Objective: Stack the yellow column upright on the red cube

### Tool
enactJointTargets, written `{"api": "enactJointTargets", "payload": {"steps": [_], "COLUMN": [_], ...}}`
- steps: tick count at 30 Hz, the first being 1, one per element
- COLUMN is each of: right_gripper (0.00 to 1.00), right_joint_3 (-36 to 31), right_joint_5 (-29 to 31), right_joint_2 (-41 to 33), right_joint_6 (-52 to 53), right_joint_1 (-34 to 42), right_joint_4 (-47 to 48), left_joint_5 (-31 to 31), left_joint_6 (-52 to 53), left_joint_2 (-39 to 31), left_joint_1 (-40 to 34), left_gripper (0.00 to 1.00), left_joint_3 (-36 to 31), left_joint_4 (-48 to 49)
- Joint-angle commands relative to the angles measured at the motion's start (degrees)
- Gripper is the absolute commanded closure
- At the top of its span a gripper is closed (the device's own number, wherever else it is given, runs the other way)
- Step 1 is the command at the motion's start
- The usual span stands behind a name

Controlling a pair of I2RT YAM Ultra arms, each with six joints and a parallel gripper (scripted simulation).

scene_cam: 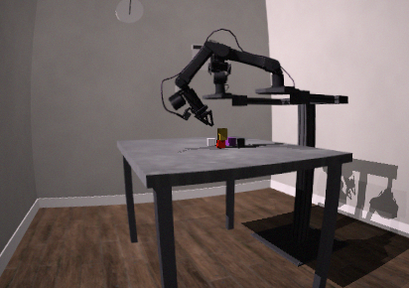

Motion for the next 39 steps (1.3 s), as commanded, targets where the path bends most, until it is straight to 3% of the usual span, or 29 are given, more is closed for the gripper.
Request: {"api": "enactJointTargets", "payload": {"steps": [1, 5, 7, 22, 24, 33, 39], "right_gripper": [0.0, 0.0, 0.0, 0.0, 0.0, 0.0, 0.0], "right_joint_3": [1.41, 1.41, 1.41, 1.41, 1.41, 1.41, 1.41], "right_joint_5": [0.11, 0.11, 0.11, 0.11, 0.11, 0.11, 0.11], "right_joint_2": [-0.87, -0.87, -0.87, -0.87, -0.87, -0.87, -0.87], "right_joint_6": [0.15, 0.15, 0.15, 0.15, 0.15, 0.15, 0.15], "right_joint_1": [0.3, 0.3, 0.3, 0.3, 0.3, 0.3, 0.3], "right_joint_4": [0.15, 0.15, 0.15, 0.15, 0.15, 0.15, 0.15], "left_joint_5": [-1.45, -2.42, -2.42, -6.44, -6.44, -9.14, -10.29], "left_joint_6": [1.63, 2.52, 2.52, 6.68, 6.68, 9.69, 10.83], "left_joint_2": [-7.6, -14.02, -14.02, -36.33, -36.33, -44.64, -43.32], "left_joint_1": [-1.17, -2.04, -2.04, -6.43, -6.43, -9.84, -11.46], "left_gripper": [0.0, 0.0, 0.0, 0.0, 0.0, 0.0, 0.0], "left_joint_3": [-6.32, -15.28, -15.28, -56.74, -56.74, -83.05, -91.97], "left_joint_4": [11.38, 20.82, 20.82, 61.71, 61.71, 91.23, 105.97]}}
